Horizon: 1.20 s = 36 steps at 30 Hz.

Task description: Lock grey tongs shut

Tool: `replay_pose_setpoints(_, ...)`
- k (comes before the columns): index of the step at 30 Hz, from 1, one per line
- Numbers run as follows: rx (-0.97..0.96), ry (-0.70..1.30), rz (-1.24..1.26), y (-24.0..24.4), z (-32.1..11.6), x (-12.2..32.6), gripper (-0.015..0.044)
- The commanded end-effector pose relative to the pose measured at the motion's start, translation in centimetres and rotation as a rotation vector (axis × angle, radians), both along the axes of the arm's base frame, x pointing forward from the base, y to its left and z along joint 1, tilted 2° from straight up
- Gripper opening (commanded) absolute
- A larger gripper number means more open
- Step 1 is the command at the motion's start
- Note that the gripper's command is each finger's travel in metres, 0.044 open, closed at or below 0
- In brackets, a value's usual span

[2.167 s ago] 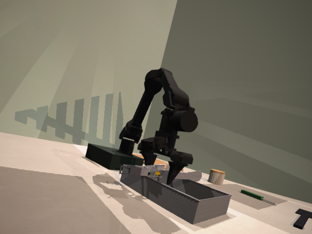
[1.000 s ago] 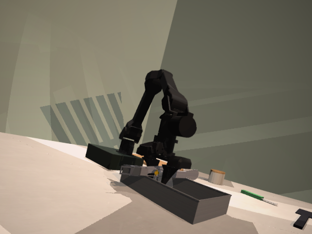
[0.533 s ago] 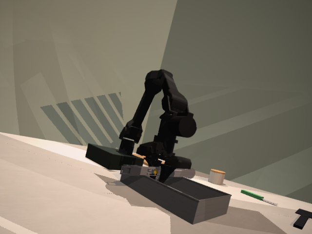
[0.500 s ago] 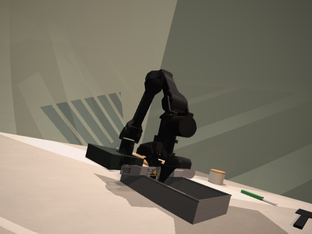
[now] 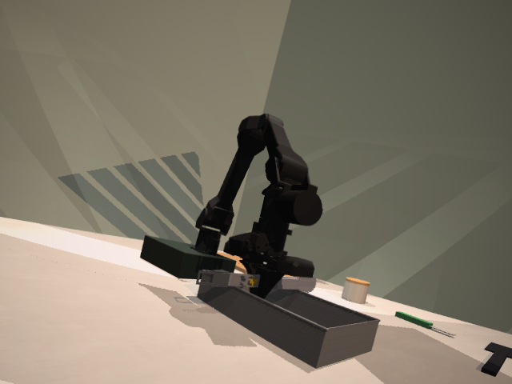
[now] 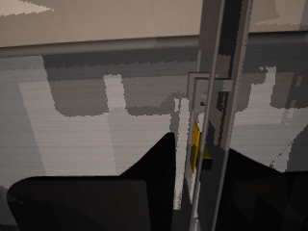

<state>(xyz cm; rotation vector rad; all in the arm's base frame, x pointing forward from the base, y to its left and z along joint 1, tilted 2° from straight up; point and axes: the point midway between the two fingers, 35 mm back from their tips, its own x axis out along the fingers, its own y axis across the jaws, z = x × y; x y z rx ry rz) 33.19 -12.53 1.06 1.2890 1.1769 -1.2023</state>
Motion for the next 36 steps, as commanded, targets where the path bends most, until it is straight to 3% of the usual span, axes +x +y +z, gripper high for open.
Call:
replay_pose_setpoints(1, 0.0, 0.0, 0.0, 0.0, 0.0, 0.0, 0.0027)
replay_pose_setpoints(3, 0.0, 0.0, 0.0, 0.0, 0.0, 0.0, 0.0014)
replay_pose_setpoints(10, 0.0, 0.0, 0.0, 0.0, 0.3, 0.0, -0.015)
replay_pose_setpoints(18, -0.001, 0.008, -0.002, -0.2, 7.7, -0.2, -0.015)
replay_pose_setpoints(36, 0.0, 0.008, 0.048, 2.4, 7.6, 0.6, -0.015)
